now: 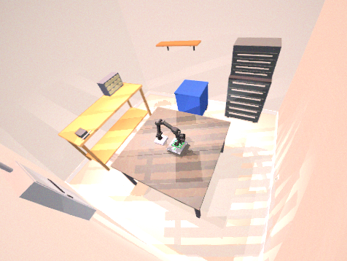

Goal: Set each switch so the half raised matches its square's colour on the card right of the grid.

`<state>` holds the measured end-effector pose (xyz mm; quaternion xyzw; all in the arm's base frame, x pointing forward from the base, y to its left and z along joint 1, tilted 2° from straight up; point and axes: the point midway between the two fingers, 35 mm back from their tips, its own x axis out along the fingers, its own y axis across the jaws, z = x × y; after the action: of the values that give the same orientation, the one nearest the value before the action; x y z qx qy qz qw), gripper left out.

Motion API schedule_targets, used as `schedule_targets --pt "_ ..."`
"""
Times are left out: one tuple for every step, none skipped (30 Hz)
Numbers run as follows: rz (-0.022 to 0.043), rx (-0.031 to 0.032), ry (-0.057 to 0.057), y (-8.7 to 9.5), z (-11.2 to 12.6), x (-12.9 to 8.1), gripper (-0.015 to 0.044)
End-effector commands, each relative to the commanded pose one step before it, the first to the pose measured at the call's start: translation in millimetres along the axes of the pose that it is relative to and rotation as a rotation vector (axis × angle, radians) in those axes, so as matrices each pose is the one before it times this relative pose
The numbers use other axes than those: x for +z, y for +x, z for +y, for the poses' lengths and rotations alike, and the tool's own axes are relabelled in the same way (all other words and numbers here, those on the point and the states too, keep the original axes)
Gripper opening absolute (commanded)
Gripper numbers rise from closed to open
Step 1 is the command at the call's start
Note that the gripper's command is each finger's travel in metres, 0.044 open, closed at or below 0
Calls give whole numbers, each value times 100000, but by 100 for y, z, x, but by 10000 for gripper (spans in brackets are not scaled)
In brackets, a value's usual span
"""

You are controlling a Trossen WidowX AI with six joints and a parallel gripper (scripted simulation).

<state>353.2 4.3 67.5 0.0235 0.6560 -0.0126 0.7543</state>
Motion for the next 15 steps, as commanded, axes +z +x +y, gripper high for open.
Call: schedule_targets --pt "-184 -327 324 72 -44 38 0" --pt "0 0 0 13 0 0 0" --pt "0 0 0 13 0 0 0" --pt "0 0 0 13 0 0 0" --pt "0 0 0 13 0 0 0" --pt "0 0 0 13 0 0 0" --pt "0 0 0 13 0 0 0" --pt "214 320 -312 -256 44 6 0" --pt "234 -32 31 -599 1 89 0" --pt "393 -54 52 -1010 0 116 0" --pt "528 -71 69 -1361 -4 88 0" --pt "535 -72 69 -1380 -9 10 0" --pt "407 -54 52 -1049 -10 -45 0" --pt "246 -32 31 -632 -8 -49 0" --pt "82 -11 10 -211 -3 -20 0"
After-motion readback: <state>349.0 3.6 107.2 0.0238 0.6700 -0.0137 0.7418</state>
